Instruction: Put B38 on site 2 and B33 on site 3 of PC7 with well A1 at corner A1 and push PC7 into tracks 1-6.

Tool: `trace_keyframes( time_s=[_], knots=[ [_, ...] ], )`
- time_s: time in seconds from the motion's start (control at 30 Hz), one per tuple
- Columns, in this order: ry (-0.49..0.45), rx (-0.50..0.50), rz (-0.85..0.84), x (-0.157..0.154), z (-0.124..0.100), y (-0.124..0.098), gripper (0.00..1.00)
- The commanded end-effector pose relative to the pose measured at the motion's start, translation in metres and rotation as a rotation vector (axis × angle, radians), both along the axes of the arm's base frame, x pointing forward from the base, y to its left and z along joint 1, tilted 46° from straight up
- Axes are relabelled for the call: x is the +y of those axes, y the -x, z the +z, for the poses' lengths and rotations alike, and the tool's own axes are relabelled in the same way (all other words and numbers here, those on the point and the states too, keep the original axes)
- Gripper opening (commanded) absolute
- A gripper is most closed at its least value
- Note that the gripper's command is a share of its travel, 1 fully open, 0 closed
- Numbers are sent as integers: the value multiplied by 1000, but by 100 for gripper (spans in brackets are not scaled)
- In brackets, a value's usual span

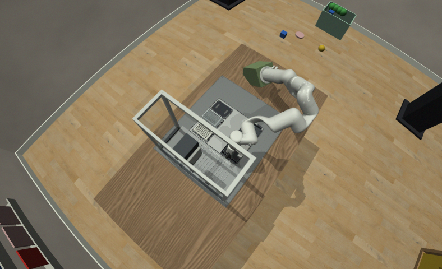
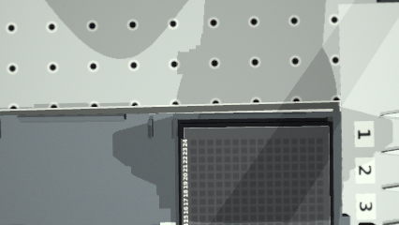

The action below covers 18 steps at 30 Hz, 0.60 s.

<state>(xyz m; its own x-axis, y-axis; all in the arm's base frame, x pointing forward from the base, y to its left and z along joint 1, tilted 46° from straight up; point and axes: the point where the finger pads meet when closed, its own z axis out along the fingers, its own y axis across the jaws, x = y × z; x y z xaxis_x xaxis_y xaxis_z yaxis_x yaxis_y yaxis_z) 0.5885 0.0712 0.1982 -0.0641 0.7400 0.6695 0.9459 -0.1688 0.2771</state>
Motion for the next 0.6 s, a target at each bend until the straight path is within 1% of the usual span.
trace_keyframes(
  time_s=[0.0,0.57],
  knots=[
    [1,-3,-2,-5,6,1,100],
    [1,-3,-2,-22,23,9,100]
  ],
)
